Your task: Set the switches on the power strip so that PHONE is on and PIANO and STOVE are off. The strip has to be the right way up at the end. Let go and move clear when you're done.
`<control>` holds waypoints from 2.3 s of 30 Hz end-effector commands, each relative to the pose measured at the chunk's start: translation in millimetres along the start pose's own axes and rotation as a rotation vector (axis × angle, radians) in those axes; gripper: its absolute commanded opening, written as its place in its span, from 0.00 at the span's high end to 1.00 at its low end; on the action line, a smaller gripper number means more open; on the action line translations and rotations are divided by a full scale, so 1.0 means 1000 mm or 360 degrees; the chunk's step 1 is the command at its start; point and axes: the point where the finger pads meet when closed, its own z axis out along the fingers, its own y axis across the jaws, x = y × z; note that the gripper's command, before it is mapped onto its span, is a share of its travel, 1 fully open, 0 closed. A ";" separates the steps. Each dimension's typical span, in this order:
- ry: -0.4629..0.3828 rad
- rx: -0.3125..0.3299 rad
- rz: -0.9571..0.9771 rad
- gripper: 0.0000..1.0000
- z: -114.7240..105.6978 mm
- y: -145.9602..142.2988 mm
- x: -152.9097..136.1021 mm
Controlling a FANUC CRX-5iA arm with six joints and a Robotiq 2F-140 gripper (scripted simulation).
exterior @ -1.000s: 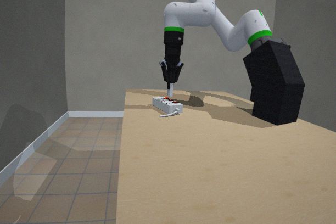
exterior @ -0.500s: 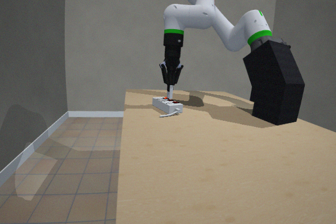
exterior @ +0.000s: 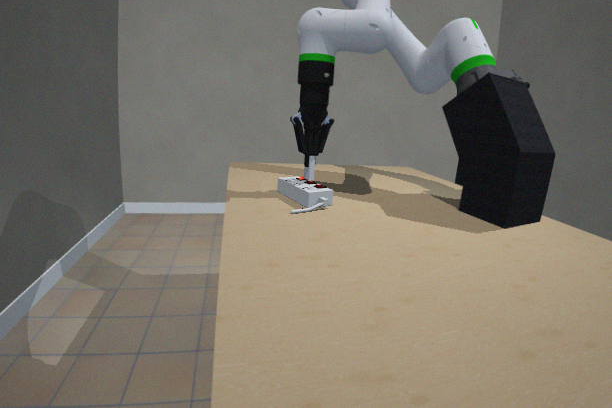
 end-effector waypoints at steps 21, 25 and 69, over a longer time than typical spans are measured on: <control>0.0000 -0.0001 0.0000 1.00 0.000 0.000 0.000; 0.0000 -0.0001 0.0000 1.00 0.000 0.000 0.000; 0.0000 -0.0001 0.0000 1.00 0.009 0.000 0.000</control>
